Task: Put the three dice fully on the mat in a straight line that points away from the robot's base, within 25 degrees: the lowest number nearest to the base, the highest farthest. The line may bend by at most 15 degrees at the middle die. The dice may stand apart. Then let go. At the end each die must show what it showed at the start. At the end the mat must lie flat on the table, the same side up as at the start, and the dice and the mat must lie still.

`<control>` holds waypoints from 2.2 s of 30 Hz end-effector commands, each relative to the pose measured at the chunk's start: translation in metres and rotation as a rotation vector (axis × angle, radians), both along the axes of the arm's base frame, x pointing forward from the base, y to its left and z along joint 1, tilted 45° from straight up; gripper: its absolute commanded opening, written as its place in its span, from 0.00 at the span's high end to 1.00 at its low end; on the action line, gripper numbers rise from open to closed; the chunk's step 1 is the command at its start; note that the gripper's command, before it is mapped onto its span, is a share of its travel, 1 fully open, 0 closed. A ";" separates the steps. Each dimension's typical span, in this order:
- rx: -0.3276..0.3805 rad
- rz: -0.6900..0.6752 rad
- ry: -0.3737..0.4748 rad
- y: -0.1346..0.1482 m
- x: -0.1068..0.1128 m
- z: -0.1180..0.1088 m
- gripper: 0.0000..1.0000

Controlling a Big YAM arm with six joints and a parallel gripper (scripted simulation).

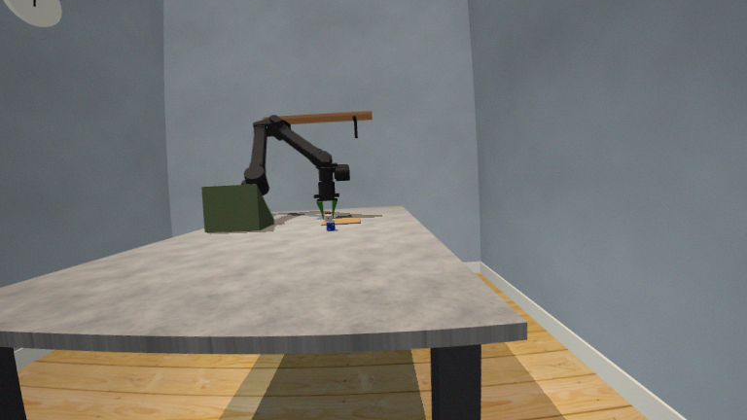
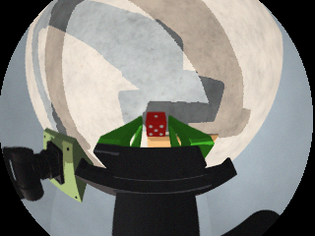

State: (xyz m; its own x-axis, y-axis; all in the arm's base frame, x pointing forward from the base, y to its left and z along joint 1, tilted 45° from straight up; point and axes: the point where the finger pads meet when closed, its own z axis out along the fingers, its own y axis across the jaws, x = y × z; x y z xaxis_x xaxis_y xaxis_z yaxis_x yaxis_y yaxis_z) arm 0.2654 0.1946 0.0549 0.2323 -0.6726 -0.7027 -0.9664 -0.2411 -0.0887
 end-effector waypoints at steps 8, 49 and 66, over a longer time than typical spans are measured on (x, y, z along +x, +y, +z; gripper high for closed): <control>0.002 -0.023 -0.004 -0.001 0.008 0.002 0.61; 0.002 -0.023 -0.004 -0.001 0.008 0.002 0.80; 0.002 -0.023 -0.004 -0.001 0.008 0.002 0.80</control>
State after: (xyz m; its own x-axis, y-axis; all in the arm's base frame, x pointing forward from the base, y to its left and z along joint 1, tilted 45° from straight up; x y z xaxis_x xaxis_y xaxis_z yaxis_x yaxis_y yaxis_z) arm 0.2657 0.1946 0.0549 0.2263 -0.6741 -0.7031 -0.9680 -0.2360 -0.0853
